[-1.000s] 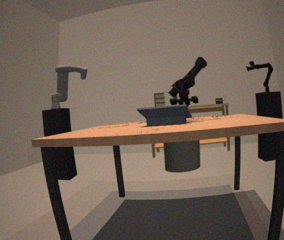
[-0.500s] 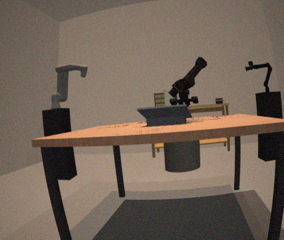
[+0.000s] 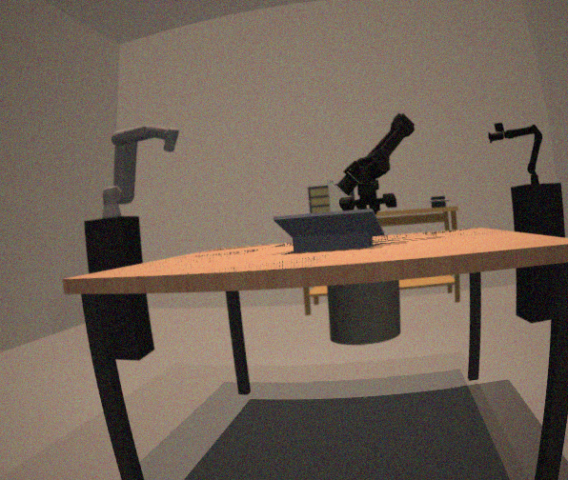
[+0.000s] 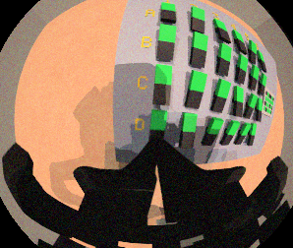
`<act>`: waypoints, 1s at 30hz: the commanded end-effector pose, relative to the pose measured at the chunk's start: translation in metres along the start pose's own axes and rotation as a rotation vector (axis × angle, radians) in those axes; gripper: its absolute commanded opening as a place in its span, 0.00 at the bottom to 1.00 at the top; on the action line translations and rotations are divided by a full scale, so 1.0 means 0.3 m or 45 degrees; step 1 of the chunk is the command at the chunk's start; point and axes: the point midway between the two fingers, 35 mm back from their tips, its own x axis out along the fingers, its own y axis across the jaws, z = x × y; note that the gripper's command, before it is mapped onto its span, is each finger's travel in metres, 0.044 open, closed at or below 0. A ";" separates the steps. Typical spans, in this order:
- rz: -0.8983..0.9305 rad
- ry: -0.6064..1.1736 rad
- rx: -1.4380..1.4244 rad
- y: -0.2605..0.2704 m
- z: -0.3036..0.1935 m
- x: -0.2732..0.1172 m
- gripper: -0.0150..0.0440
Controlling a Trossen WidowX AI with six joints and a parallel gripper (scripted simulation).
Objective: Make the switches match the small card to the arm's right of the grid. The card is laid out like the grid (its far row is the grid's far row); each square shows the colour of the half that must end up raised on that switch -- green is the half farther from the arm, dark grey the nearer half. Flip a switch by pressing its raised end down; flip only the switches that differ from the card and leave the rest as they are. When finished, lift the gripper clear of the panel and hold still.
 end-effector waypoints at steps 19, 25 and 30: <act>-0.007 0.024 0.002 0.001 0.015 -0.211 0.25; -0.022 0.026 -0.002 -0.048 0.079 -0.214 0.25; -0.024 0.026 -0.004 -0.177 0.199 -0.225 0.25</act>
